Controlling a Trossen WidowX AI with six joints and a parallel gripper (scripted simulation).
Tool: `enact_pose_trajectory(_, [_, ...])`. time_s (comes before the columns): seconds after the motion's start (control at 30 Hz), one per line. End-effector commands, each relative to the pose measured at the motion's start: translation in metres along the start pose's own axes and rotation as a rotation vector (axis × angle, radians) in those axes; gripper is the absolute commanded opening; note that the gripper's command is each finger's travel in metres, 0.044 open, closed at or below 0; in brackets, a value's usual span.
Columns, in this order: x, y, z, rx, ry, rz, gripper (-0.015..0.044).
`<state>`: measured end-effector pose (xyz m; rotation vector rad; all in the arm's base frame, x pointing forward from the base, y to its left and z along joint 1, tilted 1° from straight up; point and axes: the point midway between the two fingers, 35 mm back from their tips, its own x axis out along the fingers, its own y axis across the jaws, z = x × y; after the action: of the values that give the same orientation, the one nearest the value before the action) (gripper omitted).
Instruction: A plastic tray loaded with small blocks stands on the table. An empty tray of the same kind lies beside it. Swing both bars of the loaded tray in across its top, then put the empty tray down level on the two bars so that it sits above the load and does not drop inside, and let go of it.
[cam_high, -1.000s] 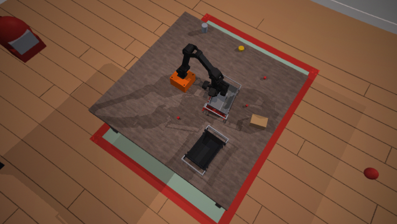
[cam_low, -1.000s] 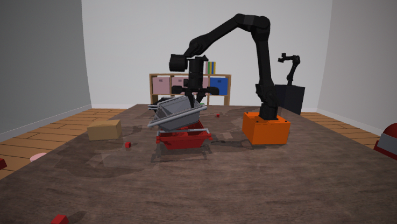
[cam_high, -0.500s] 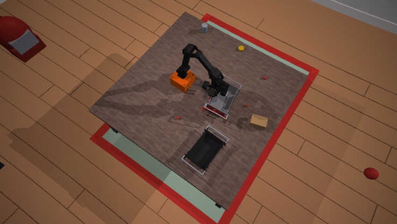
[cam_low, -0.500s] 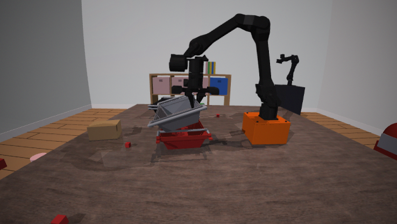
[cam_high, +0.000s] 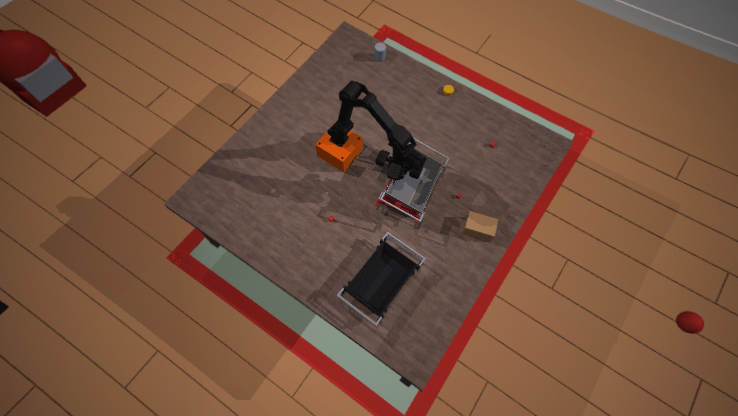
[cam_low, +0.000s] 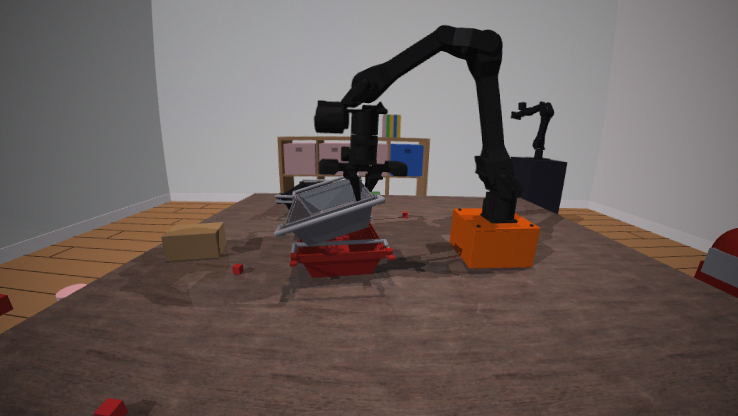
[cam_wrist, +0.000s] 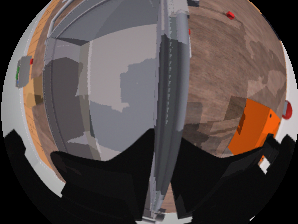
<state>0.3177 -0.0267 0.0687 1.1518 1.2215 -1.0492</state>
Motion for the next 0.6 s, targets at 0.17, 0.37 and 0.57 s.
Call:
enact_pose_trajectory(0.17, [0.004, -0.004, 0.0, -0.001, 0.0, -0.008, 0.0])
enact_pose_trajectory(0.37, [0.011, -0.011, 0.0, -0.003, -0.001, -0.025, 0.0])
enact_pose_trajectory(0.57, [0.011, -0.011, 0.0, -0.003, -0.001, -0.025, 0.0])
